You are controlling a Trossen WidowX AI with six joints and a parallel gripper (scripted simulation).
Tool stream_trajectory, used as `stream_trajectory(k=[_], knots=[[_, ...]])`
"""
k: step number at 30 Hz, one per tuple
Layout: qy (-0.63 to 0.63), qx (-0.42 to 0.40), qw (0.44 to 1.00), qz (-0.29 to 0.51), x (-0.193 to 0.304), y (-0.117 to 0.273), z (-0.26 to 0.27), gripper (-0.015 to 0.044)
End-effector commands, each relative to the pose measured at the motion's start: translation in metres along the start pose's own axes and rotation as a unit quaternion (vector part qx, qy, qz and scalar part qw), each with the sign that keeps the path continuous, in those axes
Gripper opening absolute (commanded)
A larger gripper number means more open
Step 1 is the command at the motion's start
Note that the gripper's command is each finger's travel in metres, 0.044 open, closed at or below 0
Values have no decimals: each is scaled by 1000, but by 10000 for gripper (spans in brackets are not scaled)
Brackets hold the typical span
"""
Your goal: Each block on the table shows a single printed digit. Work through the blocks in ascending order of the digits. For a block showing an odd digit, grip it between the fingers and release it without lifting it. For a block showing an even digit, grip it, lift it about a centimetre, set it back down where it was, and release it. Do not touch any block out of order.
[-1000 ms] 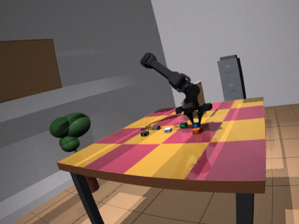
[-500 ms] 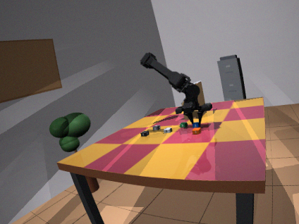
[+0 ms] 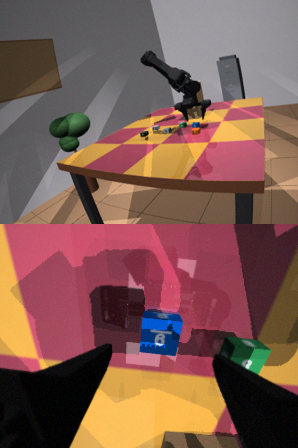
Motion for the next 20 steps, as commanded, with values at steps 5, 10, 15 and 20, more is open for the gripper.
stream_trajectory(k=[5, 10, 15, 20], knots=[[-9, -9, 1000, -10, -7, 22, 6, 400], [-7, -17, 1000, -11, -15, 63, 57, 400], [-9, -13, 1000, -10, -6, 101, 103, 400], [-9, -12, 1000, -10, -6, 102, 105, 400]])
Point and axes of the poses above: the point midway between the two fingers, 35 mm back from their tips, its own y axis back along the fingers, its own z axis across the jaws, x = y × z, the point moved 9 cm from there along y, back along the fingers, and after that the axes turned 5 degrees about y, right-handed, at the moved point
